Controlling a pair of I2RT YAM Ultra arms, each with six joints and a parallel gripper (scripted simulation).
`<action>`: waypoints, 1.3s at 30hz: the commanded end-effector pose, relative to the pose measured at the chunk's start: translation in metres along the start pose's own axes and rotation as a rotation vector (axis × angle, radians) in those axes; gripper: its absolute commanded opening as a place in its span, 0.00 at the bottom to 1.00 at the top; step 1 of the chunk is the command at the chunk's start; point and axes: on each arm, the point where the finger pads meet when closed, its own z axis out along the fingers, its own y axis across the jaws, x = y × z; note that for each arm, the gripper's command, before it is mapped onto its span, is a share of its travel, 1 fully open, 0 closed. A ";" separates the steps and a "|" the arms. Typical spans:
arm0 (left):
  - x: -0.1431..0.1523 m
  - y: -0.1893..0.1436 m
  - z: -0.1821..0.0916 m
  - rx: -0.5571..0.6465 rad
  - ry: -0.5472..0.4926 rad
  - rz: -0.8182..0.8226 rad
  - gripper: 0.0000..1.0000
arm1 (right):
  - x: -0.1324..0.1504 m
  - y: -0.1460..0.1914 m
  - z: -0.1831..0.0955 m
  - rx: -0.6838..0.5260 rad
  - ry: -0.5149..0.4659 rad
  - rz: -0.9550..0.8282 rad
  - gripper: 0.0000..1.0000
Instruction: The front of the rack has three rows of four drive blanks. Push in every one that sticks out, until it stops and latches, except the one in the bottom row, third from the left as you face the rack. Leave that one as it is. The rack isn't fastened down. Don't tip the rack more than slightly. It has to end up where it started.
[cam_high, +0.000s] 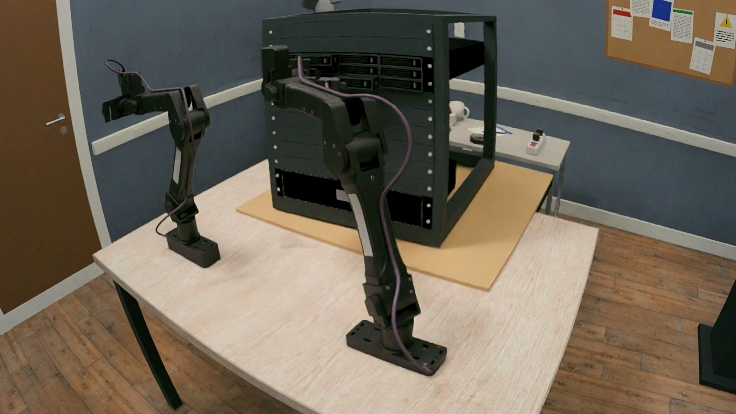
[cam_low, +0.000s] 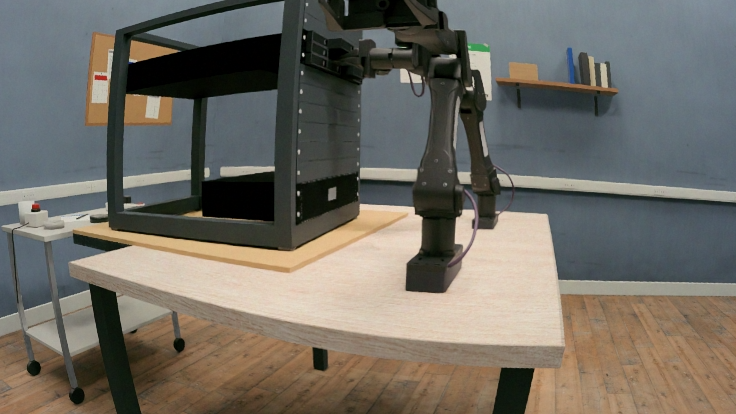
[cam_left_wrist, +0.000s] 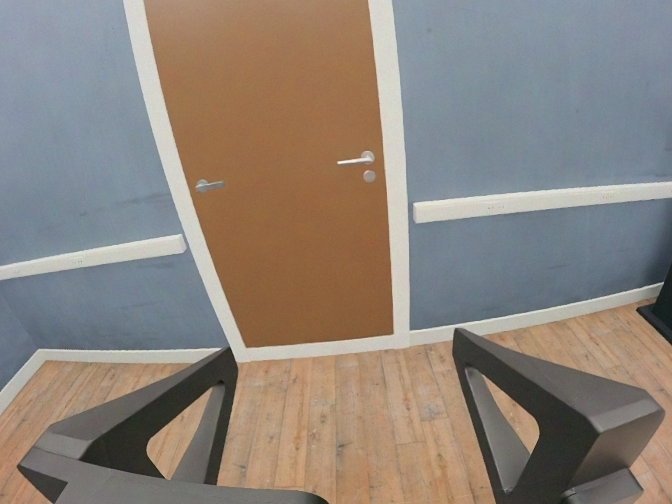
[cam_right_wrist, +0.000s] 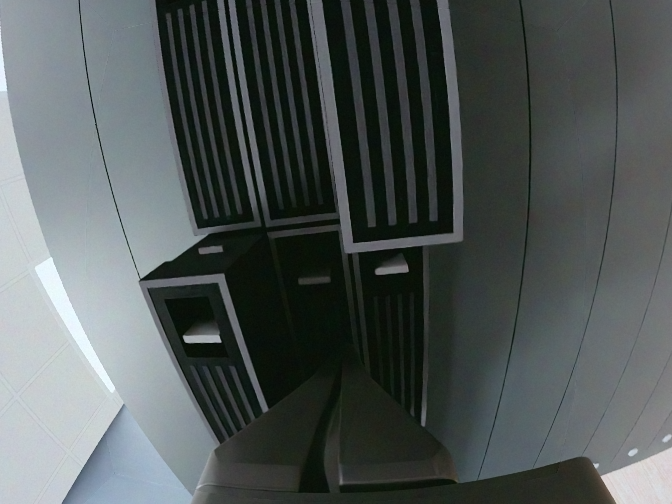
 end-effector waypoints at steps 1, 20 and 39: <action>-0.039 0.004 -0.007 -0.012 -0.110 -0.015 1.00 | -0.010 0.017 0.007 -0.006 -0.001 0.002 0.00; -0.039 0.004 -0.007 -0.012 -0.110 -0.015 1.00 | -0.016 0.028 -0.002 -0.016 0.004 0.022 0.00; -0.039 0.004 -0.007 -0.012 -0.110 -0.015 1.00 | -0.011 0.013 -0.107 0.000 0.002 0.006 0.00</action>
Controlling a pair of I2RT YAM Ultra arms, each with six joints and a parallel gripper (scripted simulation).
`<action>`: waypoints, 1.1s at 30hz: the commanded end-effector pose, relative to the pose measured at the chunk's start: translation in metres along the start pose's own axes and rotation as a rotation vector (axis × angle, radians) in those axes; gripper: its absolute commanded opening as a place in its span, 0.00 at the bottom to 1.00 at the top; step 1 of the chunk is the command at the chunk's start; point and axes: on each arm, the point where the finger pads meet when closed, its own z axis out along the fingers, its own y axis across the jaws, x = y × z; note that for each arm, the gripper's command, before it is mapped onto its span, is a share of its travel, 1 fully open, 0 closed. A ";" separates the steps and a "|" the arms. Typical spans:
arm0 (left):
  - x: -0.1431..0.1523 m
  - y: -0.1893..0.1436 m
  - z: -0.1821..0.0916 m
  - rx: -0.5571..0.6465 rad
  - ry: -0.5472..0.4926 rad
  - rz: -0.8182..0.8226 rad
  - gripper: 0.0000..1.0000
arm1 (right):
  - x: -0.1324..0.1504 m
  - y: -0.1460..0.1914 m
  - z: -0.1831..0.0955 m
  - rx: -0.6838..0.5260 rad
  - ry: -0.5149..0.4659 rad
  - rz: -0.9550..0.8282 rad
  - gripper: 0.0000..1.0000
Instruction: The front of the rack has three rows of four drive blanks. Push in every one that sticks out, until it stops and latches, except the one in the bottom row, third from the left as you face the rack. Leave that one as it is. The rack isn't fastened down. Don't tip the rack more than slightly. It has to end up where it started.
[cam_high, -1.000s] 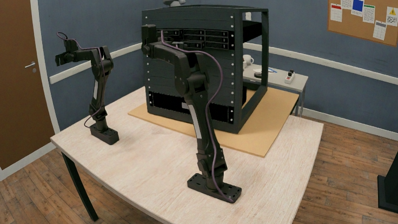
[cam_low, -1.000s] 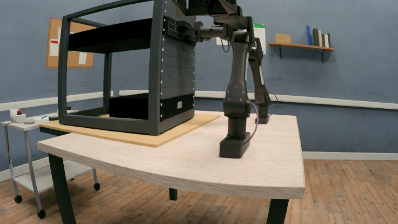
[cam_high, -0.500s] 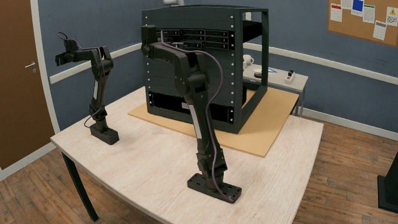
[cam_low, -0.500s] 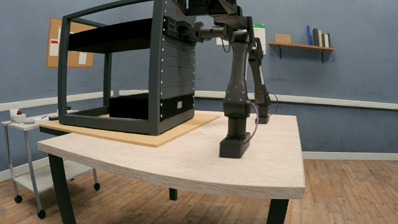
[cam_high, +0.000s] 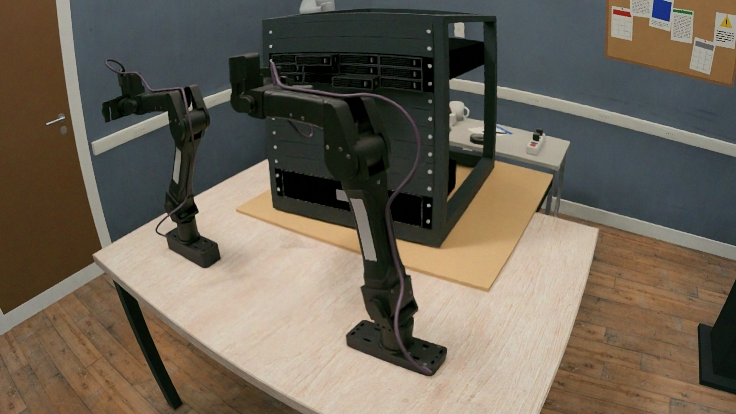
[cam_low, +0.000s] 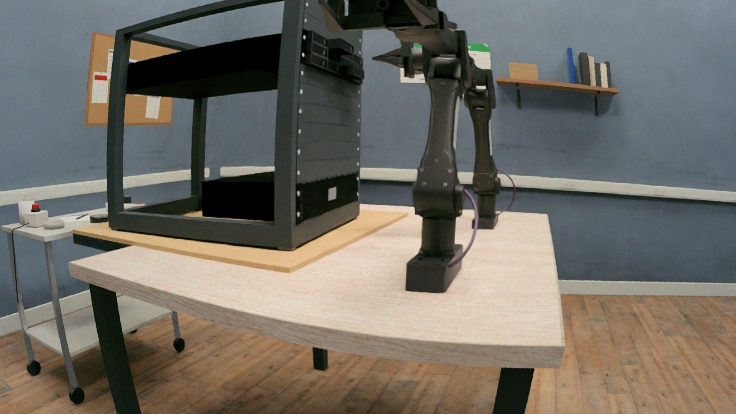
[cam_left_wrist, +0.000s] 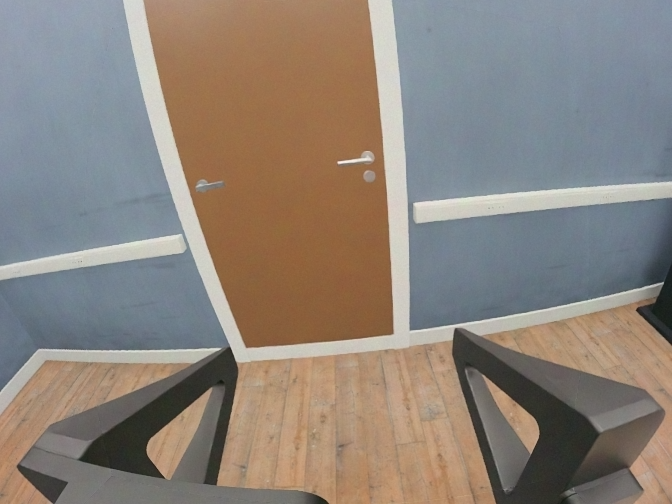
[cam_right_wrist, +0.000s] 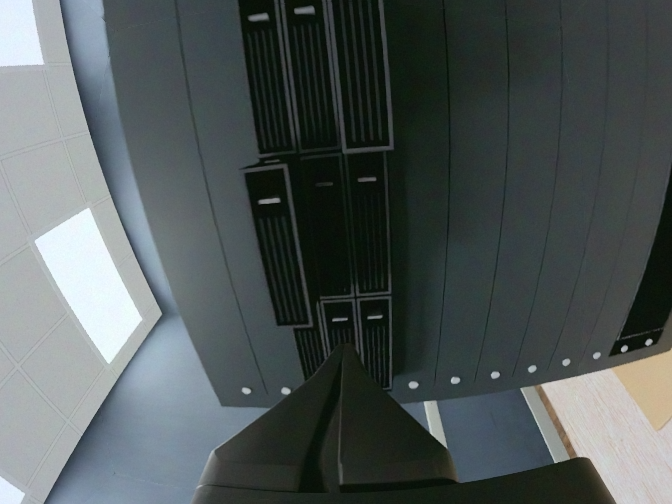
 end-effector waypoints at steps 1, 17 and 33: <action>-0.039 0.004 -0.007 -0.012 -0.110 -0.015 1.00 | -0.030 0.014 0.003 -0.013 -0.081 0.037 0.00; -0.039 0.004 -0.007 -0.012 -0.110 -0.015 1.00 | -0.032 0.029 -0.001 -0.023 -0.074 0.078 0.00; -0.039 0.004 -0.007 -0.012 -0.110 -0.015 1.00 | -0.022 0.050 -0.005 -0.008 -0.068 0.033 0.00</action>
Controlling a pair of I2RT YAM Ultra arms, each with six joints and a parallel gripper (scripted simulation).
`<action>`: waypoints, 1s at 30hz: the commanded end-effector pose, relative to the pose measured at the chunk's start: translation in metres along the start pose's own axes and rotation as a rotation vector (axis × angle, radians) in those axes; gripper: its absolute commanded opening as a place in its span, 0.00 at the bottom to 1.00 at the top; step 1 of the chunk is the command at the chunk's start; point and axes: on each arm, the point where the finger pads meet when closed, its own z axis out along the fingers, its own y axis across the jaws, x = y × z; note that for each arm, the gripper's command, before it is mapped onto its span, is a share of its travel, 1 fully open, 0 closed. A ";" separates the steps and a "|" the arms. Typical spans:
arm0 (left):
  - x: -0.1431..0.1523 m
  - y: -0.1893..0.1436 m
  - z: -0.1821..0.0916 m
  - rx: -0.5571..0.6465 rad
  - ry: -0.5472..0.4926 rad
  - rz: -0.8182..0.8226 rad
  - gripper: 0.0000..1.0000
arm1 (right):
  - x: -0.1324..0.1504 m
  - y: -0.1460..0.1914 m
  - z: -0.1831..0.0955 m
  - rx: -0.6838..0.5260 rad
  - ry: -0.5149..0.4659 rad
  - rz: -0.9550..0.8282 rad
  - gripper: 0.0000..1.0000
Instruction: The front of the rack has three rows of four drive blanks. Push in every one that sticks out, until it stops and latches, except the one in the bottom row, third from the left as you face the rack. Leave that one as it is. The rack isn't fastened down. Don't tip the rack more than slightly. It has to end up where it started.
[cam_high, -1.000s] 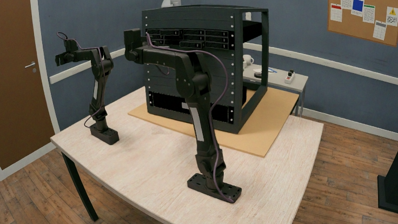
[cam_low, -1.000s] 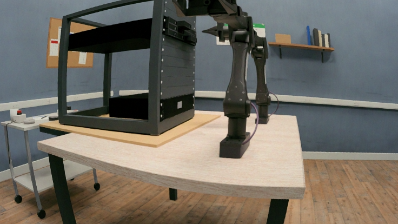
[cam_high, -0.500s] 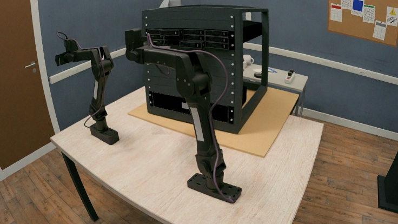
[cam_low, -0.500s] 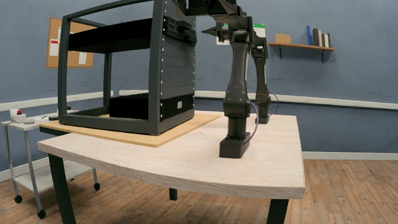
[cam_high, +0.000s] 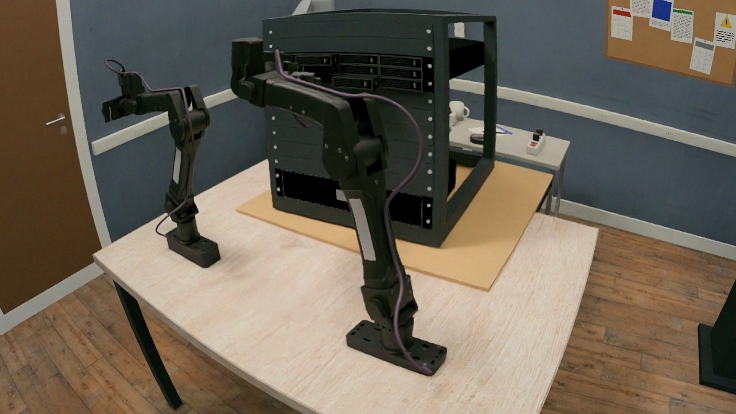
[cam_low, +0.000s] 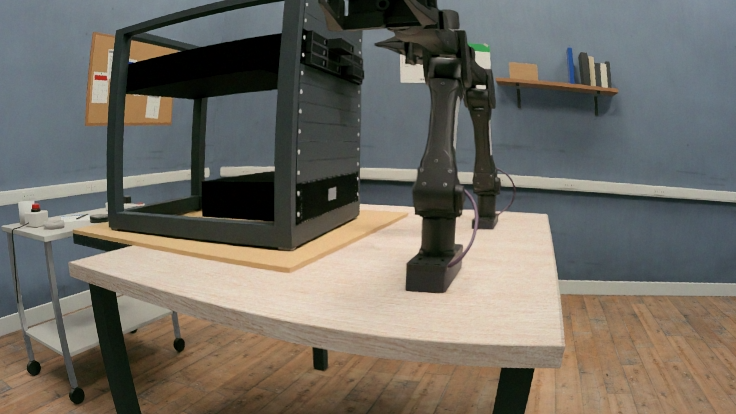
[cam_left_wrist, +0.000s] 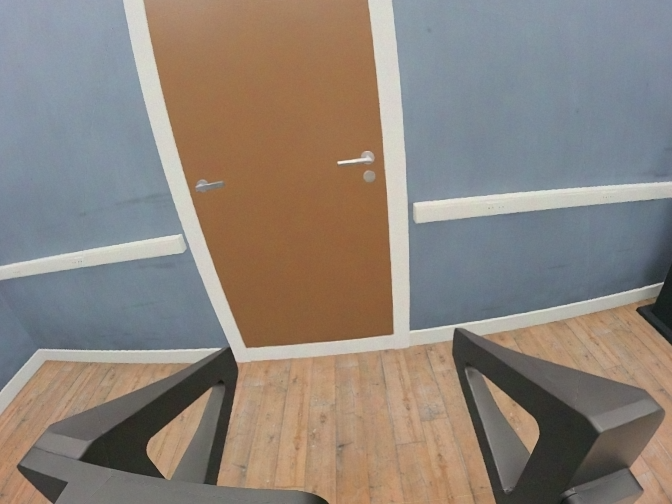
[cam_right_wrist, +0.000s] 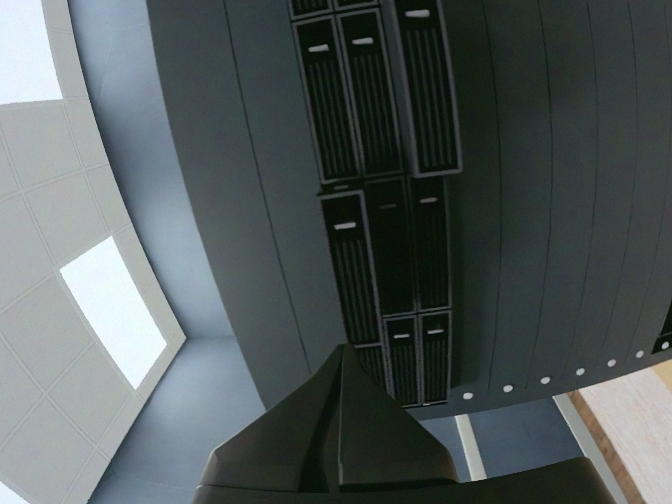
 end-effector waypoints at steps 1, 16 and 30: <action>-0.039 0.004 -0.007 -0.012 -0.110 -0.015 1.00 | -0.009 0.009 0.003 0.018 -0.023 -0.042 0.00; -0.039 0.004 -0.007 -0.012 -0.110 -0.015 1.00 | -0.001 0.007 0.058 0.018 0.014 -0.041 0.00; -0.039 0.004 -0.007 -0.012 -0.110 -0.015 1.00 | -0.014 0.020 0.060 0.007 0.000 -0.017 0.00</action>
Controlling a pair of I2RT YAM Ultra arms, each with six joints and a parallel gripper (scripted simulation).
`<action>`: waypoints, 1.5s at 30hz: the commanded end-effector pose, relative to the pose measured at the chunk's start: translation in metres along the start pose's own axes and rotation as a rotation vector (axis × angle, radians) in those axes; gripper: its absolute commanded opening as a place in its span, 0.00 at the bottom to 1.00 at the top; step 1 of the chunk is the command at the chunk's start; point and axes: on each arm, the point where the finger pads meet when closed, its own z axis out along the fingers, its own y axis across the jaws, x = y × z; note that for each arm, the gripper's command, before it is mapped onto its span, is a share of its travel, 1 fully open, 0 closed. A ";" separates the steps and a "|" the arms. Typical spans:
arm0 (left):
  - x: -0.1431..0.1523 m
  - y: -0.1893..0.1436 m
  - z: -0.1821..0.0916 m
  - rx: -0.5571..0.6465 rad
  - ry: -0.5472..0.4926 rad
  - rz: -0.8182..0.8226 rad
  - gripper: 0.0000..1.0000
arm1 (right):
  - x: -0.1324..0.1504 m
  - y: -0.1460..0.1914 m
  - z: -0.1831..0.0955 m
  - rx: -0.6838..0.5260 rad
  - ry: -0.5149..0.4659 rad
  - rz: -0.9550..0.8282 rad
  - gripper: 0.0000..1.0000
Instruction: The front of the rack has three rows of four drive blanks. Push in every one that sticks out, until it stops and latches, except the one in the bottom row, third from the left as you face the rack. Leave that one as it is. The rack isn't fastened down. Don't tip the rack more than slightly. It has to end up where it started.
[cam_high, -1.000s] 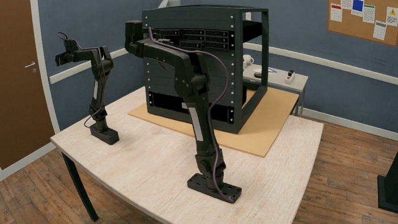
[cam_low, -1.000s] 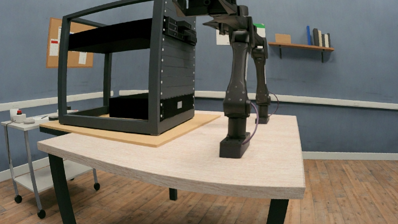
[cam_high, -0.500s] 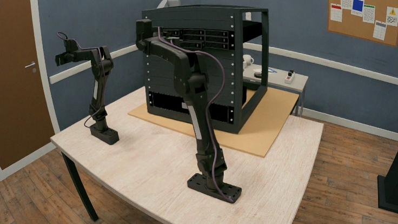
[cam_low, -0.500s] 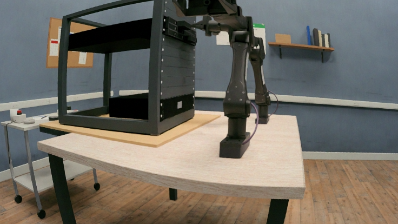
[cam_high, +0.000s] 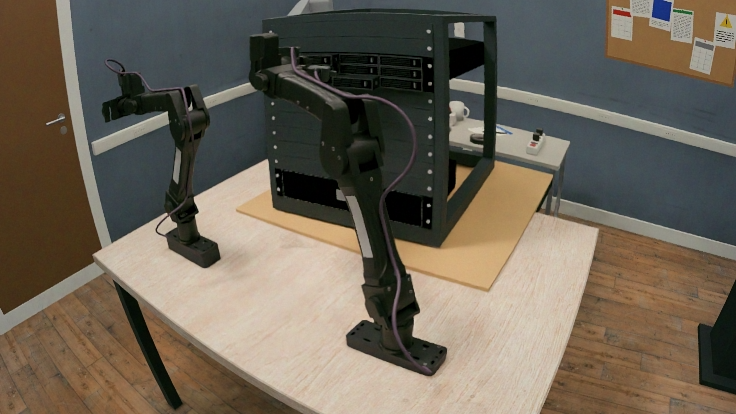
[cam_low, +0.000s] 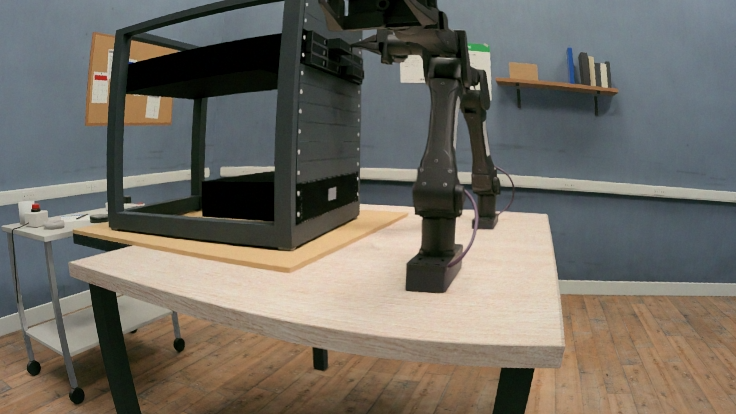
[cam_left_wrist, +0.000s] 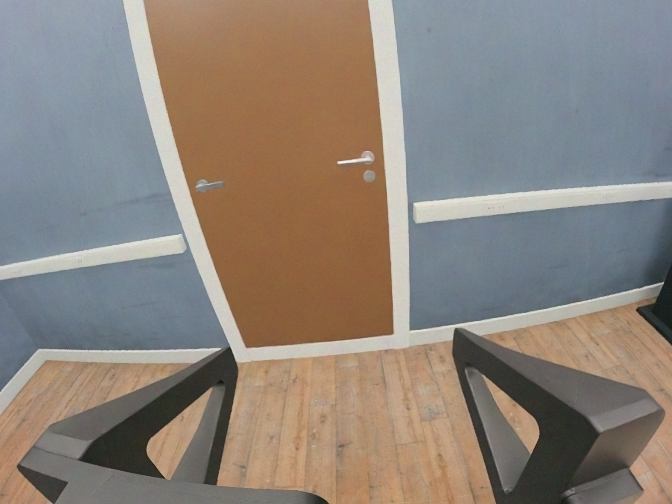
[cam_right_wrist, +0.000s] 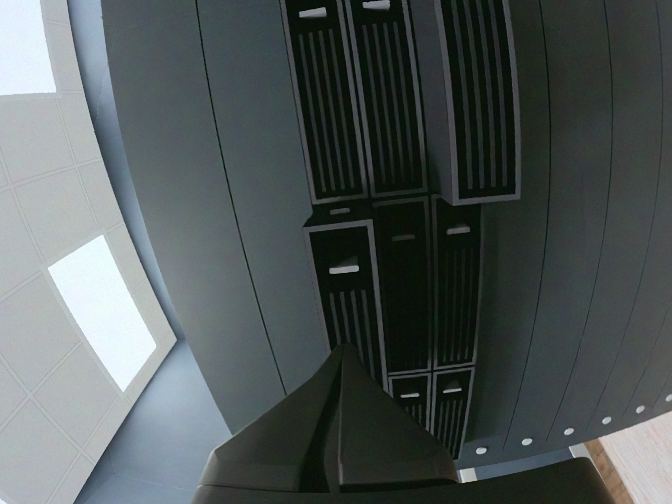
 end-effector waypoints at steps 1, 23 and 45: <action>-0.039 0.004 -0.007 -0.012 -0.110 -0.015 1.00 | -0.014 0.020 0.000 0.002 0.005 0.013 0.00; -0.039 0.004 -0.007 -0.012 -0.110 -0.015 1.00 | -0.008 0.011 0.005 0.008 0.008 -0.002 0.00; -0.039 0.004 -0.007 -0.012 -0.110 -0.015 1.00 | -0.005 0.004 0.023 0.011 0.003 -0.010 0.00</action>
